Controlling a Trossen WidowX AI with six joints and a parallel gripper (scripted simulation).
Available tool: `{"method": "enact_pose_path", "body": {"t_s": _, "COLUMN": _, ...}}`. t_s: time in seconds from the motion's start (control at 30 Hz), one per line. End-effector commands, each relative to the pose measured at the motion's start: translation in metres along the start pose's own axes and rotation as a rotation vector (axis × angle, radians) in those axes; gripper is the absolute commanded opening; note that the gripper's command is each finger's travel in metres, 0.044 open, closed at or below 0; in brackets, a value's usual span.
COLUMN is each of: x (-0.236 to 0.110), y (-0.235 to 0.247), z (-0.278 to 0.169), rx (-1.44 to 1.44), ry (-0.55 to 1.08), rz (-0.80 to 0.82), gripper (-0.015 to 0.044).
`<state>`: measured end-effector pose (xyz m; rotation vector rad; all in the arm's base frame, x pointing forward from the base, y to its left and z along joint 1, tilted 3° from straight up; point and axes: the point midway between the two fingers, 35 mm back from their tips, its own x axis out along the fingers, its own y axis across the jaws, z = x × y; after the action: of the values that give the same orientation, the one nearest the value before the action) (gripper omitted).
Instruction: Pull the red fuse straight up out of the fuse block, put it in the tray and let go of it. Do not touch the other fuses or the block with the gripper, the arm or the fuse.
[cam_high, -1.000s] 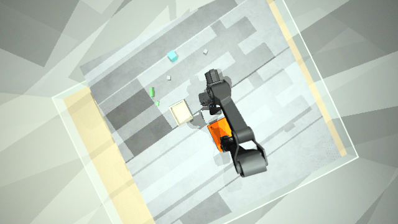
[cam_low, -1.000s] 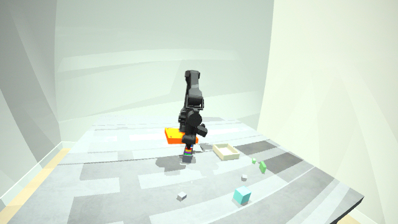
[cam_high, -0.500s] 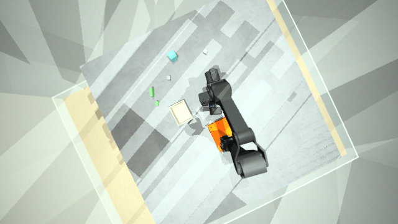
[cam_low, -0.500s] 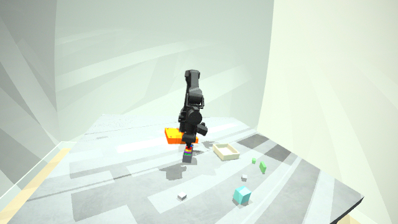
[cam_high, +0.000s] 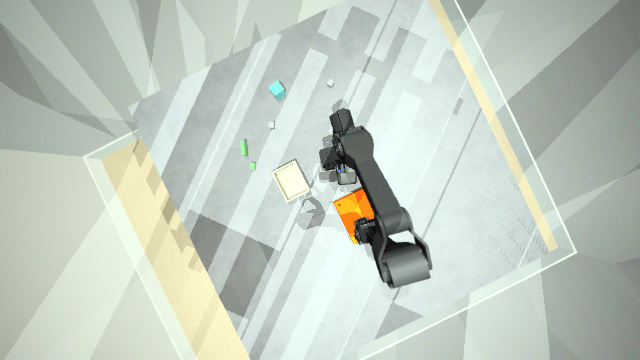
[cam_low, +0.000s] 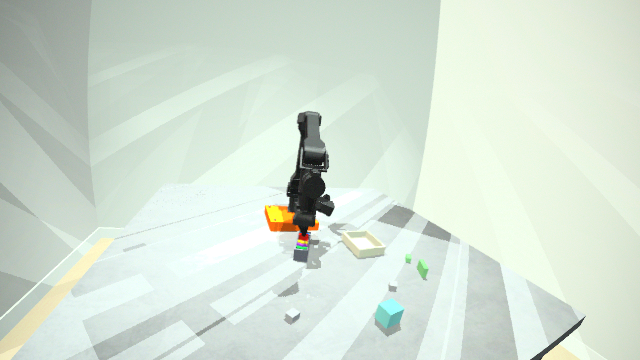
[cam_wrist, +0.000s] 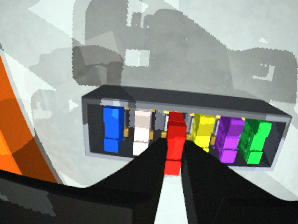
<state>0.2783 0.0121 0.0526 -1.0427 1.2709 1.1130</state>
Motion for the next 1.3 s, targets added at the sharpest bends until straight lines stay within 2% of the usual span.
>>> {"method": "enact_pose_path", "body": {"t_s": 0.0, "x": -0.003, "y": -0.001, "z": 0.000, "rx": -0.001, "ry": 0.001, "rz": -0.002, "gripper": 0.0000}}
{"method": "enact_pose_path", "body": {"t_s": 1.27, "x": -0.022, "y": 0.000, "z": 0.000, "rx": 0.001, "ry": 0.003, "rz": -0.002, "gripper": 0.0000}}
